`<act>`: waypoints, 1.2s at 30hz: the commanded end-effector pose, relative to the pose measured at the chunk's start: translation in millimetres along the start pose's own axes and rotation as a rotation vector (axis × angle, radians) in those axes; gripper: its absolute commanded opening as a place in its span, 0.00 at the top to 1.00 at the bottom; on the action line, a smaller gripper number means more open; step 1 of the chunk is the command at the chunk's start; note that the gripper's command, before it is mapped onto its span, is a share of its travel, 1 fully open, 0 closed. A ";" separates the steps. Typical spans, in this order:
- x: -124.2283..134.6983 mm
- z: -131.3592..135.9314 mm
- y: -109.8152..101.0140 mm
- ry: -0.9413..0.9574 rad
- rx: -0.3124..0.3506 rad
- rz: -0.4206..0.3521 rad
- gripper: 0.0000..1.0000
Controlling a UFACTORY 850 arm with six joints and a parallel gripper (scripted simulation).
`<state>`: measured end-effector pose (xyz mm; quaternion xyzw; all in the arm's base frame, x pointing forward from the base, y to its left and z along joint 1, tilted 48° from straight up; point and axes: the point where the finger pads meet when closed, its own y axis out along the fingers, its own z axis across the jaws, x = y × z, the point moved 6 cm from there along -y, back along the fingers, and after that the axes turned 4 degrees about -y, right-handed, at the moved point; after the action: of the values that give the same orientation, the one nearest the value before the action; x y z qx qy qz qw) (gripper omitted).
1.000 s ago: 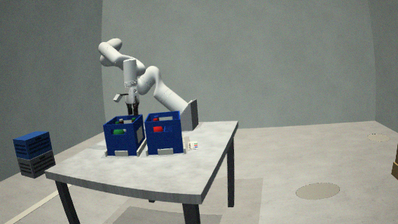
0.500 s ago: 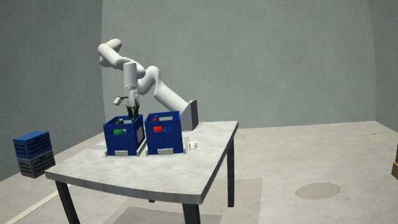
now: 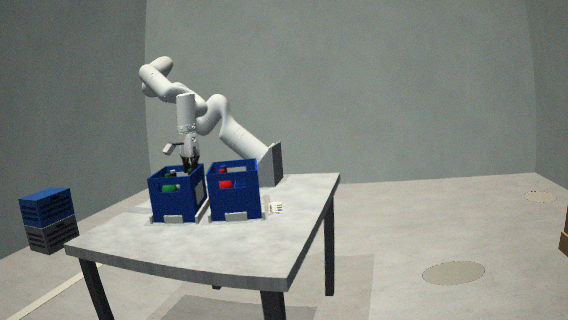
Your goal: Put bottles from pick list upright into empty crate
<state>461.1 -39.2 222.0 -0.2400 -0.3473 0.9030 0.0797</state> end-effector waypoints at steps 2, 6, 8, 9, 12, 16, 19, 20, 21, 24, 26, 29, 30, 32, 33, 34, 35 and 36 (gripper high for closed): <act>-0.5 -0.2 2.3 0.001 -0.001 0.001 0.35; -0.5 -0.2 7.1 0.001 -0.001 0.001 0.35; -0.5 -0.2 7.0 0.001 -0.001 0.001 0.35; -0.5 -0.2 7.0 0.001 -0.001 0.001 0.35; -0.5 -0.2 7.0 0.001 -0.001 0.001 0.35; -0.5 -0.2 7.1 0.001 -0.001 0.001 0.35; -0.5 -0.2 3.7 0.001 -0.001 0.001 1.00; -0.5 -0.2 3.7 0.001 -0.001 0.001 1.00; -0.5 -0.2 3.8 0.001 -0.001 0.001 1.00; -0.5 -0.2 3.7 0.001 -0.001 0.001 1.00; -0.5 -0.2 3.7 0.001 -0.001 0.001 1.00; -0.5 -0.2 3.7 0.001 -0.001 0.001 1.00; -0.5 -0.2 3.7 0.001 -0.001 0.001 1.00; -0.5 -0.2 3.7 0.001 -0.001 0.001 1.00; -0.5 -0.2 3.7 0.001 -0.001 0.001 1.00; -0.5 -0.2 3.7 0.001 -0.001 0.001 1.00; -0.5 -0.2 3.7 0.001 -0.001 0.001 1.00; -0.4 -0.2 3.8 0.001 -0.001 0.001 1.00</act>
<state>461.2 -42.4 219.1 -0.2400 -0.3472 0.9030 0.0797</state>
